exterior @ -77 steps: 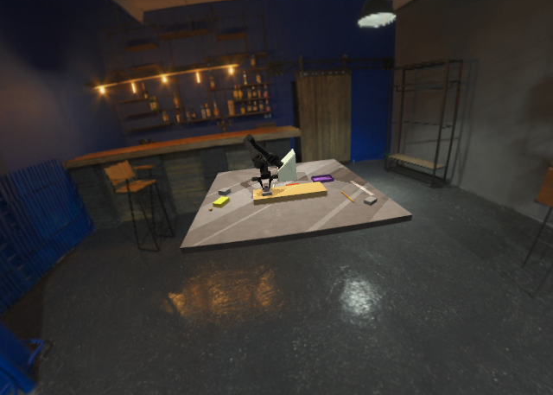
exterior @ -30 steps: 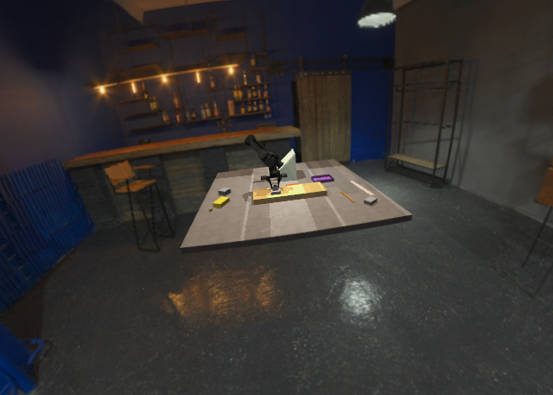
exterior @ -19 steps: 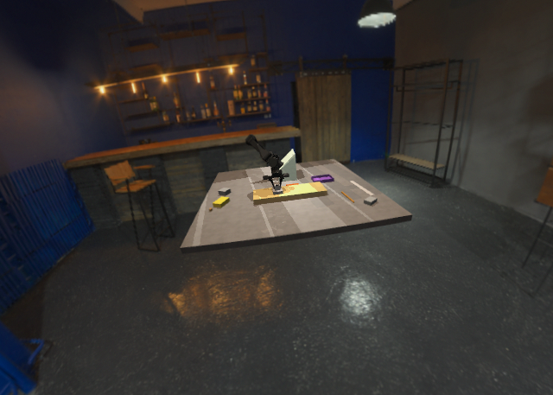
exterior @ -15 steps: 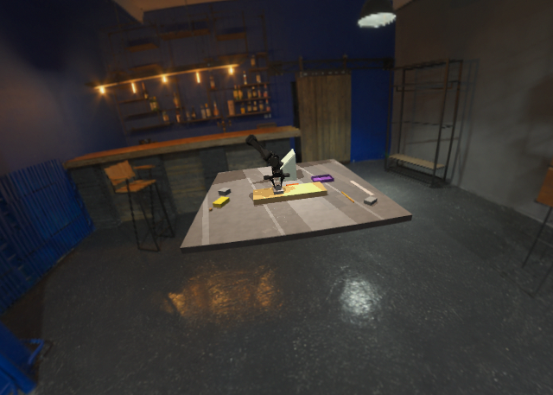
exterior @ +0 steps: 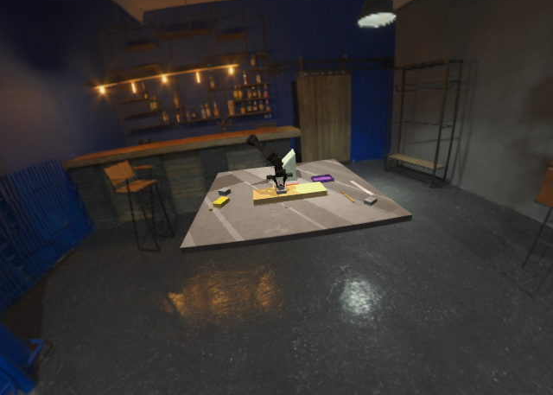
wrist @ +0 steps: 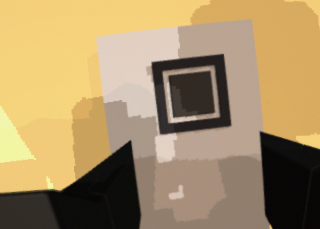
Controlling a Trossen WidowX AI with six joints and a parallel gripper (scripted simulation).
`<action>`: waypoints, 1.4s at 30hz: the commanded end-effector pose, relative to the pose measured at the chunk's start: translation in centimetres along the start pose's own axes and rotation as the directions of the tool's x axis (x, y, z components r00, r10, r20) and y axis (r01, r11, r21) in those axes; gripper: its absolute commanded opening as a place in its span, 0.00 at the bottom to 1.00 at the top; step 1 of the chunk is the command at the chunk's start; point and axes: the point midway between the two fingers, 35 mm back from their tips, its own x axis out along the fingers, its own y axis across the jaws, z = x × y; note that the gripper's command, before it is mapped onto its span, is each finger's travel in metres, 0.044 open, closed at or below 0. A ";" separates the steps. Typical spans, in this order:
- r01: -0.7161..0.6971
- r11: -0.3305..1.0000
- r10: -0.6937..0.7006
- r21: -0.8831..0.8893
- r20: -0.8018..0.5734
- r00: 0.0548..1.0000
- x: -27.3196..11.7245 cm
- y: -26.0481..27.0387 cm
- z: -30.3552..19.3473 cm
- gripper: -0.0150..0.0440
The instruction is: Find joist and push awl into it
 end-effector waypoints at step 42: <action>-0.007 1.000 0.007 0.001 0.000 1.000 0.0 6.4 0.0 0.25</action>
